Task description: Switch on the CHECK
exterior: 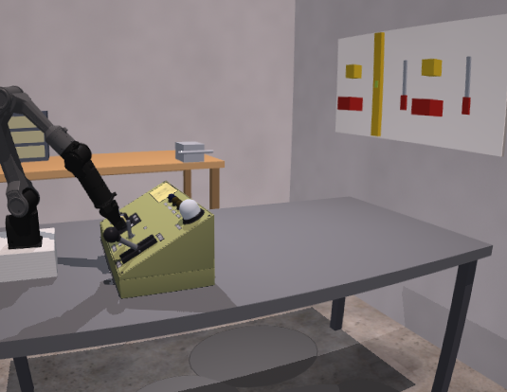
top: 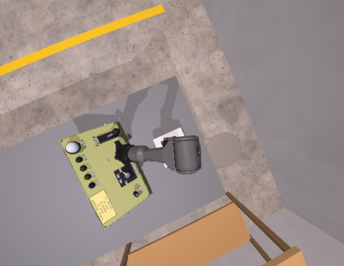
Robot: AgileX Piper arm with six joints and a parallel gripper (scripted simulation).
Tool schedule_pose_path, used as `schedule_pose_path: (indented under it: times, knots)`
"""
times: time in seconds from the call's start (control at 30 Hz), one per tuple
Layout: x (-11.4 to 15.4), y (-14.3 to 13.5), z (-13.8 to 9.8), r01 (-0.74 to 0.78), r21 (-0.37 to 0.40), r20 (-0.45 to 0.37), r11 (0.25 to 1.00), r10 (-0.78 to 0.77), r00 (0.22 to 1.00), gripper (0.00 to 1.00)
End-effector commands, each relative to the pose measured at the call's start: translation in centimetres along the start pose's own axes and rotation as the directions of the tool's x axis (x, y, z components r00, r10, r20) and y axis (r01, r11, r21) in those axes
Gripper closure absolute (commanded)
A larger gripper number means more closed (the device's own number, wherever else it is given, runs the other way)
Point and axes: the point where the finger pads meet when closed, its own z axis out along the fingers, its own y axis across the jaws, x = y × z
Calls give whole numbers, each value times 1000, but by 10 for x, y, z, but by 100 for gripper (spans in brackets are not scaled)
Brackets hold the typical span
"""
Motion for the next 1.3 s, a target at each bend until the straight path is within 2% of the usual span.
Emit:
schedule_pose_path:
  times: [0.0, 0.7, 0.9, 0.97, 1.27]
  knots:
    - [0, 0, 0, 1, 0, 0, 1000, -1, 1000, 100]
    - [12, 0, -4, 1, 0, 0, 1000, -1, 1000, 100]
    - [12, 0, -30, 1, 0, 0, 1000, -1, 1000, 100]
    - [12, 0, -30, 1, 0, 0, 1000, -1, 1000, 100]
    - [12, 0, -92, 1, 0, 0, 1000, -1, 1000, 100]
